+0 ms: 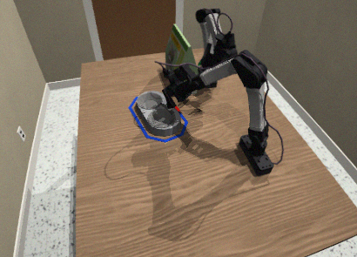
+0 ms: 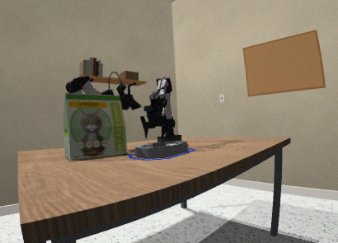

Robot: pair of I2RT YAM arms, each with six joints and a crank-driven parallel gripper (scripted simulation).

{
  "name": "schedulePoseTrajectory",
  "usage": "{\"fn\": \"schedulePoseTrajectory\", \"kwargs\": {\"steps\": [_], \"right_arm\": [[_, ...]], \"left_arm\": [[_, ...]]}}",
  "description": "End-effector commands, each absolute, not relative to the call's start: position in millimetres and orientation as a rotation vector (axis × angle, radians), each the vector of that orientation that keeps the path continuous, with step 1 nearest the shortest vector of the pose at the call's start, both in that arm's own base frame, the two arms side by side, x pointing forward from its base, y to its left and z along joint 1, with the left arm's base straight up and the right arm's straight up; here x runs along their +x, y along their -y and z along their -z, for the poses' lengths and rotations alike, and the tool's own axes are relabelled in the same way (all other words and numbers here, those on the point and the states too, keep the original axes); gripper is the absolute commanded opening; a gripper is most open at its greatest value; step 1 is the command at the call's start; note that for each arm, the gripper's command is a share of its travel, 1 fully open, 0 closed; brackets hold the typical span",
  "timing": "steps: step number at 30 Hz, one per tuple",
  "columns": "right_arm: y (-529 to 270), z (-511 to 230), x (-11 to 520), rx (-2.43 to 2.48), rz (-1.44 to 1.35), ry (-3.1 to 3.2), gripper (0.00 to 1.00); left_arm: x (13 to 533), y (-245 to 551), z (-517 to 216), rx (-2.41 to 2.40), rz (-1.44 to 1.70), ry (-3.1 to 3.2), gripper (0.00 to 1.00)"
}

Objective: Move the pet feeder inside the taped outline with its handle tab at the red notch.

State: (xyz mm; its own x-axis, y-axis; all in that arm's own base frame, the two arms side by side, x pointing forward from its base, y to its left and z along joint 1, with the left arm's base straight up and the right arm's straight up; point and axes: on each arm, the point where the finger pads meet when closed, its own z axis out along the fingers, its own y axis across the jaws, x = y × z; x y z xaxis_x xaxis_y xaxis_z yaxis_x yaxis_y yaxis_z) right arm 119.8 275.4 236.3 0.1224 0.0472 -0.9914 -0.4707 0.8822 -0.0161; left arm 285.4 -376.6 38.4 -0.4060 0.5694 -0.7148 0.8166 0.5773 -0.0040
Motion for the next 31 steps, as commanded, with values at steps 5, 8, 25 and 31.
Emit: {"fn": "schedulePoseTrajectory", "kwargs": {"steps": [5, 8, 25, 31], "right_arm": [[-276.3, -240.5, 118.2, -0.353, -0.41, -1.404, 1.0], [-276.3, -240.5, 118.2, -0.353, -0.41, -1.404, 1.0], [-276.3, -240.5, 118.2, -0.353, -0.41, -1.404, 1.0], [-276.3, -240.5, 118.2, -0.353, -0.41, -1.404, 1.0]], "left_arm": [[296.6, 387.0, -64.8, 1.014, 0.494, -2.044, 1.0], [296.7, 387.2, -65.0, 1.013, 0.494, -2.044, 1.0], [296.7, 386.8, -54.4, 1.022, 0.485, -2.064, 1.0], [296.7, 386.8, -54.4, 1.022, 0.485, -2.064, 1.0]]}}
